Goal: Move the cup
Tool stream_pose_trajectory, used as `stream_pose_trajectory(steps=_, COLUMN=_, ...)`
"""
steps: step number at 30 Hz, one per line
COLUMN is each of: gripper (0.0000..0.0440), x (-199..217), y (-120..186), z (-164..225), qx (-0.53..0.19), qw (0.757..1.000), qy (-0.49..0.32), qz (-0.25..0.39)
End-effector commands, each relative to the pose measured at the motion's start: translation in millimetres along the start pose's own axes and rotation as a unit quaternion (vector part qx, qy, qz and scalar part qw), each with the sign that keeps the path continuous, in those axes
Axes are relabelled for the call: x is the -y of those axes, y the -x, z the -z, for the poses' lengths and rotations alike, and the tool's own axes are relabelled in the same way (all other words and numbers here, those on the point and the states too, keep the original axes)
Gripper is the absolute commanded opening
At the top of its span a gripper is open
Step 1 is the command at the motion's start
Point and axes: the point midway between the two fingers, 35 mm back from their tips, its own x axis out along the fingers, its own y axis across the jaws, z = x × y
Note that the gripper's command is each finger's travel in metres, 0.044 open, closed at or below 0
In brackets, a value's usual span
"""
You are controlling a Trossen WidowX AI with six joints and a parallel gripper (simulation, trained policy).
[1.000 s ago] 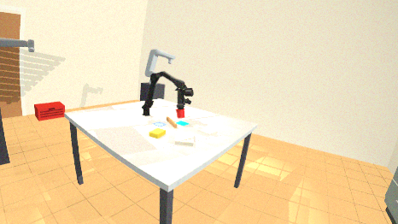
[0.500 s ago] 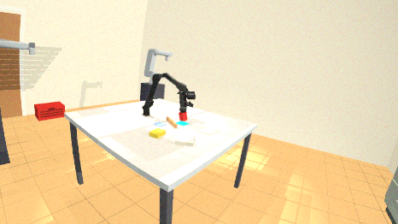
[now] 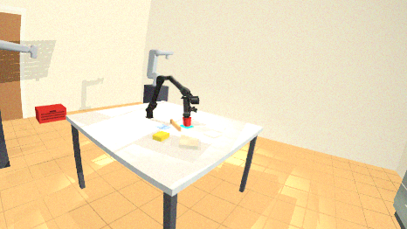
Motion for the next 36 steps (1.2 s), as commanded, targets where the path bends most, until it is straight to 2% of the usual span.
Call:
stream_pose_trajectory(steps=1, gripper=0.0102, x=1, y=6, z=-4, qx=0.016, qw=1.0, qy=-0.006, qz=-0.002)
stream_pose_trajectory(steps=7, gripper=0.0091, x=2, y=19, z=-8, qx=0.039, qw=0.999, qy=-0.005, qz=-0.004)
stream_pose_trajectory(steps=28, gripper=0.0173, x=0, y=70, z=0, qx=0.096, qw=0.995, qy=-0.028, qz=-0.016)
stream_pose_trajectory(steps=31, gripper=0.0201, x=2, y=79, z=-2, qx=0.109, qw=0.993, qy=-0.032, qz=-0.013)
stream_pose_trajectory(steps=36, gripper=0.0318, x=6, y=92, z=-4, qx=0.126, qw=0.991, qy=-0.041, qz=-0.008)
